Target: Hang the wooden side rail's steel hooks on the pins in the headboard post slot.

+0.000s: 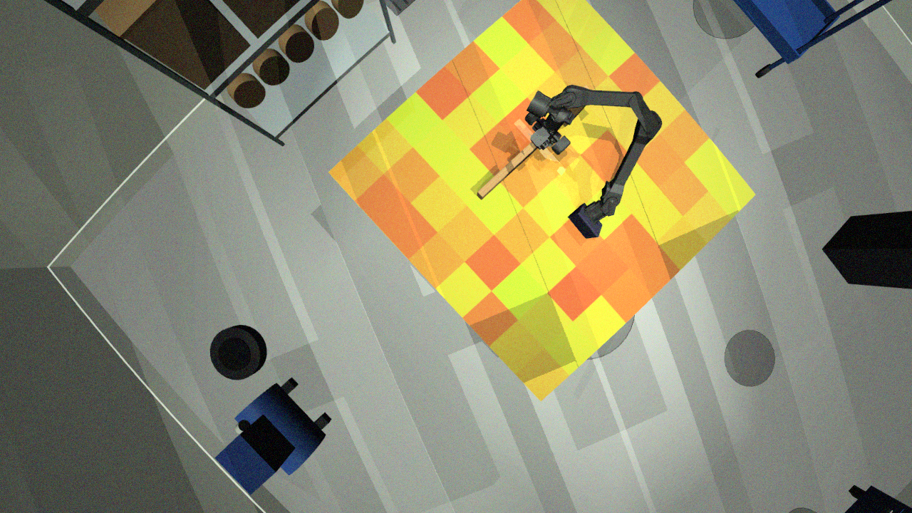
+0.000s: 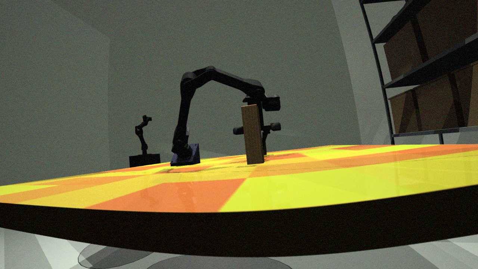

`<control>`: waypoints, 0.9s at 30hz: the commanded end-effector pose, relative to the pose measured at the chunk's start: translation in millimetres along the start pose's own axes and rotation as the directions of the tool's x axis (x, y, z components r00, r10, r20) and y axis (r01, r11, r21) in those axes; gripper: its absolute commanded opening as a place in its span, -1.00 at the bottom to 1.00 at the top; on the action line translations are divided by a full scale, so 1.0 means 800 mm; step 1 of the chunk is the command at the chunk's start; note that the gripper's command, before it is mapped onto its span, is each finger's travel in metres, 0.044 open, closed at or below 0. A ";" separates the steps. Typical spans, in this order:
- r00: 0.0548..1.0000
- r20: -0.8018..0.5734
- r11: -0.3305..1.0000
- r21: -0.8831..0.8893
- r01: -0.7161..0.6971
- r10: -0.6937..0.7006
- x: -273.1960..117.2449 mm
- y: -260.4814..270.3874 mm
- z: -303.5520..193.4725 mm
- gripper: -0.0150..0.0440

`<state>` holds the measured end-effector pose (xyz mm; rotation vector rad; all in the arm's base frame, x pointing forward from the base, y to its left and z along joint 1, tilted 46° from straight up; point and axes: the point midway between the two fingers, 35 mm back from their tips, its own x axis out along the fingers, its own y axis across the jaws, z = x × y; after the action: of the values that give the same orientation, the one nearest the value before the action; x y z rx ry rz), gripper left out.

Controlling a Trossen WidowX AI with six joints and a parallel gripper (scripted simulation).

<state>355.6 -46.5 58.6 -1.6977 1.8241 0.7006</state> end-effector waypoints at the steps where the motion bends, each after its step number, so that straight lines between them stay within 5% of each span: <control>1: 1.000 -0.001 1.000 -0.005 0.014 -0.014 -0.006 -0.002 0.000 -0.49; 27: 1.000 -0.001 1.000 -0.005 0.014 -0.014 -0.005 -0.002 -0.004 -0.49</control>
<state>355.3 -48.7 60.7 -1.6976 1.8237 0.7000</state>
